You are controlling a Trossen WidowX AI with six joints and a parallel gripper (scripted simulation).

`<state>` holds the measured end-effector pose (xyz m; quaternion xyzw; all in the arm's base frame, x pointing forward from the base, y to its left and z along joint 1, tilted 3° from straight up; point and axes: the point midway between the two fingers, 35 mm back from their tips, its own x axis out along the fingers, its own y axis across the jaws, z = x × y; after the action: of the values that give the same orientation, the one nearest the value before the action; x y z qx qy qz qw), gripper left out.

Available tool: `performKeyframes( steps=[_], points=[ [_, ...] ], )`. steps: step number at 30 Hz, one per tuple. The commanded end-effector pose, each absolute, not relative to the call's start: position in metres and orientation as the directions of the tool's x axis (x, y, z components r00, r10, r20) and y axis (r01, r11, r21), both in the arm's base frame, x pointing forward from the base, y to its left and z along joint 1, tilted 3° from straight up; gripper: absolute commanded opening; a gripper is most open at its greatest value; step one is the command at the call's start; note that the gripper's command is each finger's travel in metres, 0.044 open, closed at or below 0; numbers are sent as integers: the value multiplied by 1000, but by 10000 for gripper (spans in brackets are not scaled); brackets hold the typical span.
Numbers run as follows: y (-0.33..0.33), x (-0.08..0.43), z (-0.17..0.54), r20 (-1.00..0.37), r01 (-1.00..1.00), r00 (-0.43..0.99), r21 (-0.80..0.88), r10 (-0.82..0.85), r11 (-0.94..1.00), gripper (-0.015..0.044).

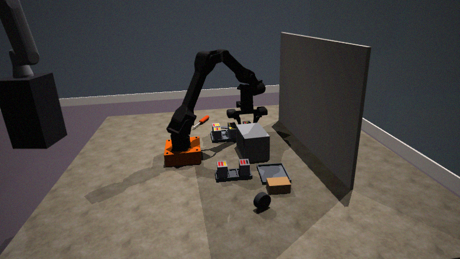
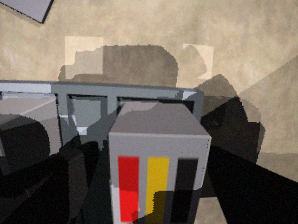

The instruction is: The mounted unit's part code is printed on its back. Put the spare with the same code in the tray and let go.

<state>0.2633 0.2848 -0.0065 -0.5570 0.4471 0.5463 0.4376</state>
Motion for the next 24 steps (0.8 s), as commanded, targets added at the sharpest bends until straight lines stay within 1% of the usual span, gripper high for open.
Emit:
performKeyframes(
  steps=[1, 3, 8, 16, 20, 21, 24],
  points=[
    [284, 263, -9, -1000, -975, -1, 5, -21, -223, 300],
    [284, 263, -9, -1000, -975, -1, 5, -21, -223, 300],
    [284, 263, -7, -1000, -976, 2, 3, -22, -217, 169],
    [284, 263, -7, -1000, -976, 2, 3, -22, -217, 115],
    [284, 263, -7, -1000, -976, 2, 3, -22, -217, 10],
    [284, 263, -7, -1000, -976, 2, 3, -22, -217, 0],
    [284, 263, -7, -1000, -976, 2, 3, -22, -217, 0]
  ],
)
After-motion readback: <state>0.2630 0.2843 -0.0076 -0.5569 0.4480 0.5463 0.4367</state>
